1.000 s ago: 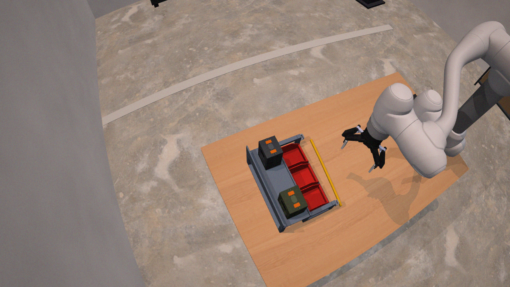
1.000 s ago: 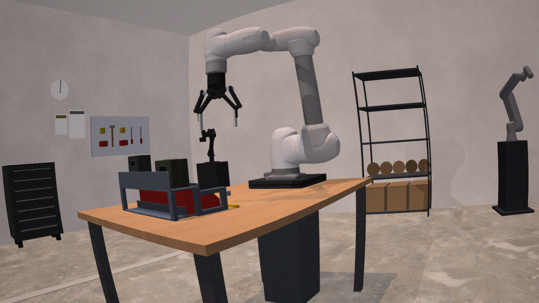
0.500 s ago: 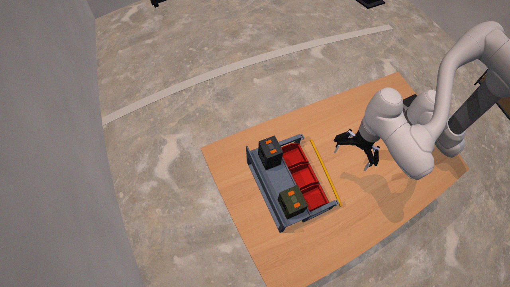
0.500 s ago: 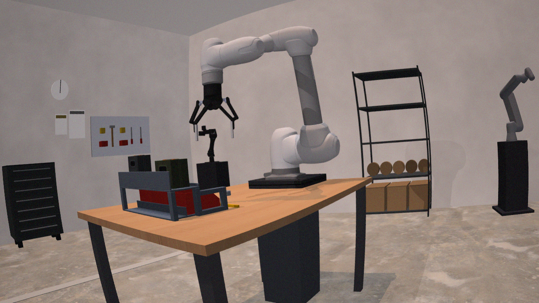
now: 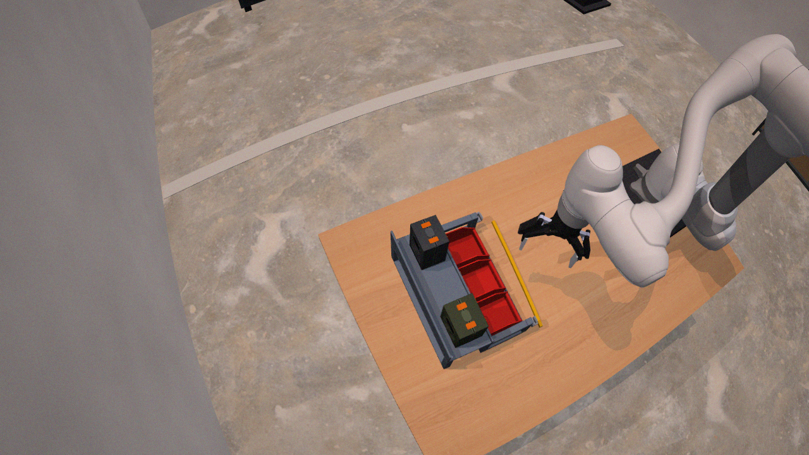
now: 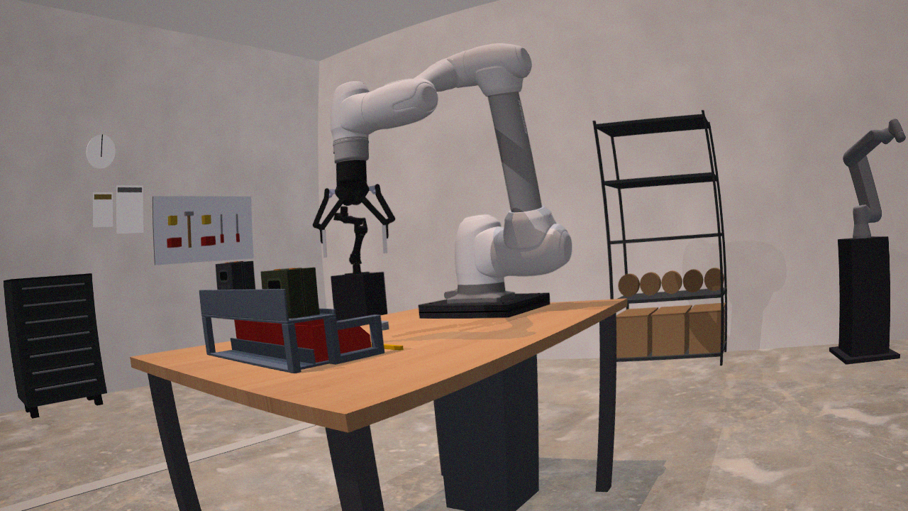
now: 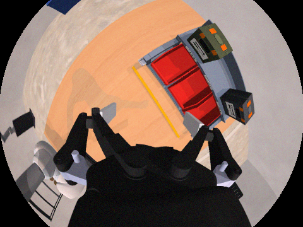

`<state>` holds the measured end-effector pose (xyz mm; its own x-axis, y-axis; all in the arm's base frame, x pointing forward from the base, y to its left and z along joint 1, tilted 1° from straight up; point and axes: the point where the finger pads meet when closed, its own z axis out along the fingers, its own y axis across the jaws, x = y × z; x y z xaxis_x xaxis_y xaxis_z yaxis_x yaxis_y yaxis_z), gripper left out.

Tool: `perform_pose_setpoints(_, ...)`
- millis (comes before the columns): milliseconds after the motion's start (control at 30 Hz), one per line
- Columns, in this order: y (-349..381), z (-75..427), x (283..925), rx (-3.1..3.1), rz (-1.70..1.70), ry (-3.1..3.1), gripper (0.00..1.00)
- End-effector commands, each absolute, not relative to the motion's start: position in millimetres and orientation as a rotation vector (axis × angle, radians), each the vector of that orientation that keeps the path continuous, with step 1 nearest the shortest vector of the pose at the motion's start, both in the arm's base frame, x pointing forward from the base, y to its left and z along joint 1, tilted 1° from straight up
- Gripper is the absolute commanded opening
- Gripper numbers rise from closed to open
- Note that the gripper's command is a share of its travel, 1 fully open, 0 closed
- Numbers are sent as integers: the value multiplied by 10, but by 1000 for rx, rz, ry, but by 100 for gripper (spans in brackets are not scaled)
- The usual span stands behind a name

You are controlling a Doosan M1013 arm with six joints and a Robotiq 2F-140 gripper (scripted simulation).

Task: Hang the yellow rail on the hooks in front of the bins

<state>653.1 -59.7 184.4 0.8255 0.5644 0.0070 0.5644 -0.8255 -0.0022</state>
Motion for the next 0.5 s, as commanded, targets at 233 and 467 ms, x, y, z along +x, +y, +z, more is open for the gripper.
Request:
perform_pose_setpoints(233, -796, 1386, 6542, -2888, -13, -1221, 100)
perform_pose_setpoints(467, -796, 1386, 6542, -2888, -13, -1221, 100)
